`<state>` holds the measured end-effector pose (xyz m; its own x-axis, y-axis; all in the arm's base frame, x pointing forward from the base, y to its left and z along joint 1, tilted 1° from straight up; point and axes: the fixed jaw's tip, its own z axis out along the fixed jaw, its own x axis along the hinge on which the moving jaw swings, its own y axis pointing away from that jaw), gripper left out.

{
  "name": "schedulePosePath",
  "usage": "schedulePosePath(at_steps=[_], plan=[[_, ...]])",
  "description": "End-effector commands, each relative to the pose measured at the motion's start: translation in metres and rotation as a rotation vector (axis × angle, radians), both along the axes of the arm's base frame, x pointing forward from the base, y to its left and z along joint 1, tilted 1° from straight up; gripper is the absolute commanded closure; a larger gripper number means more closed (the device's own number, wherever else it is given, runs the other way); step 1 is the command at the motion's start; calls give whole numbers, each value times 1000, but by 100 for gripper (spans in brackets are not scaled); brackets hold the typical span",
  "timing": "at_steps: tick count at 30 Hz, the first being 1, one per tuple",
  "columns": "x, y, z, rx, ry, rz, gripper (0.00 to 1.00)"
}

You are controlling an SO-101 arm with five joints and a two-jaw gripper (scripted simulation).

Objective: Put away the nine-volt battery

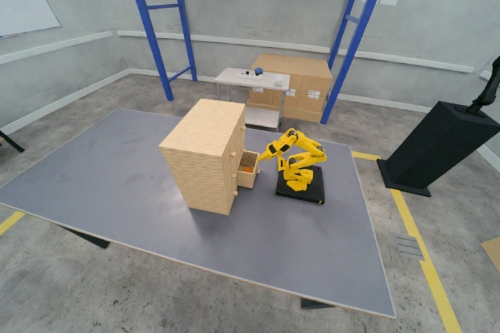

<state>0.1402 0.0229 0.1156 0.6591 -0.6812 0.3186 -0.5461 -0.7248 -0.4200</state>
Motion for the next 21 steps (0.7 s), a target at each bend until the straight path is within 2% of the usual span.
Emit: schedulePosePath(at_steps=[1, 6, 8, 21], plan=[[-4, 0, -2, 50, 14, -83, 69], [-7, 0, -3, 115, 22, -187, 70], [-7, 0, -3, 115, 22, -187, 70], [-13, 1, -6, 285, 42, -456, 71]])
